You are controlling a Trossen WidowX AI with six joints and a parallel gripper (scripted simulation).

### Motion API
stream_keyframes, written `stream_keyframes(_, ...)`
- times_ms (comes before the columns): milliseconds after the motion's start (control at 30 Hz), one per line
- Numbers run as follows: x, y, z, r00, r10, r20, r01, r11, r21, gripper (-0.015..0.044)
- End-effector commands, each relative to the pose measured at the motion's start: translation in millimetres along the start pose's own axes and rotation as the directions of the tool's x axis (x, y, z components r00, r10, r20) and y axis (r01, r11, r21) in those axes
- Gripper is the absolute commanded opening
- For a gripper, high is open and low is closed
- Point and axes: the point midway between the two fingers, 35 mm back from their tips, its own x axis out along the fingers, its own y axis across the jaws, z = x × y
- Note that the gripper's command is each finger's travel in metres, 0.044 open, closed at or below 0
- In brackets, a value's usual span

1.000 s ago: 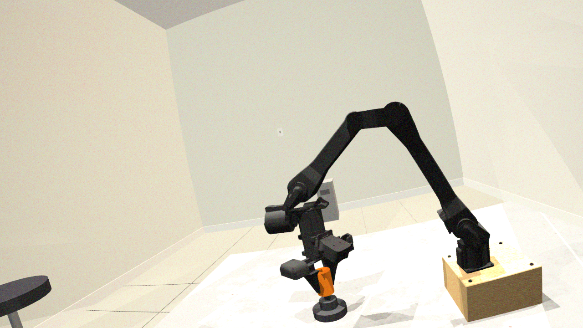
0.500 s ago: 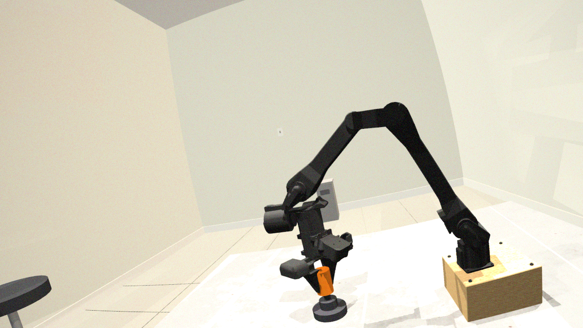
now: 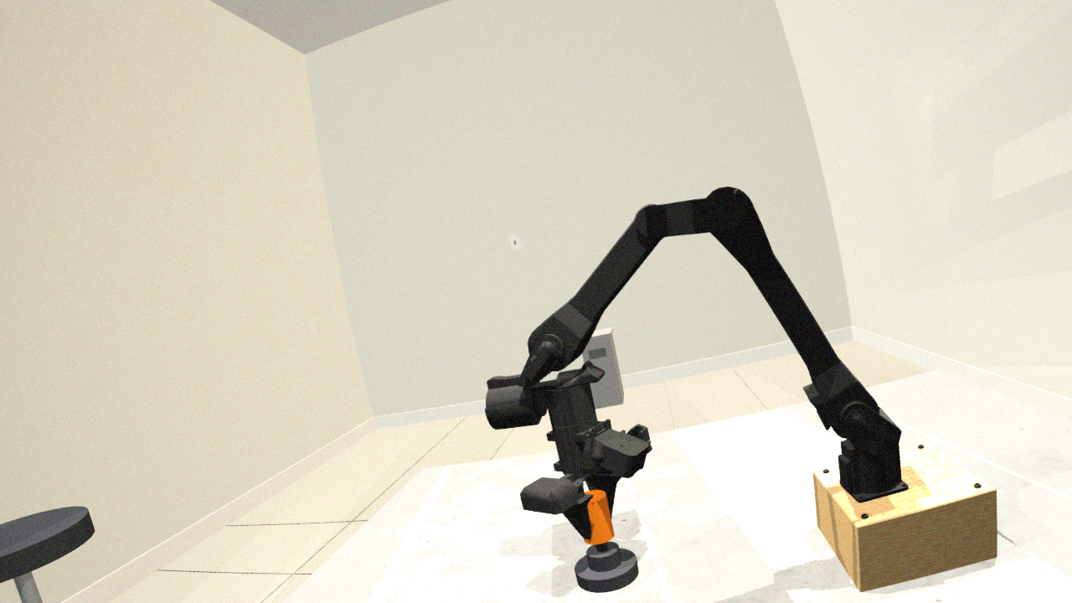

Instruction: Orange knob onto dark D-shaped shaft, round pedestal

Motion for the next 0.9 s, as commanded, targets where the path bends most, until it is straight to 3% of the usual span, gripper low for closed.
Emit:
stream_keyframes(0,1.2,0.2,1.3,1.000,-0.002,0.000,0.002,1.000,-0.009,0.0000)
stream_keyframes(867,-3.0,-1.6,-3.8,1.000,-0.002,-0.001,0.002,0.999,-0.035,0.0000)
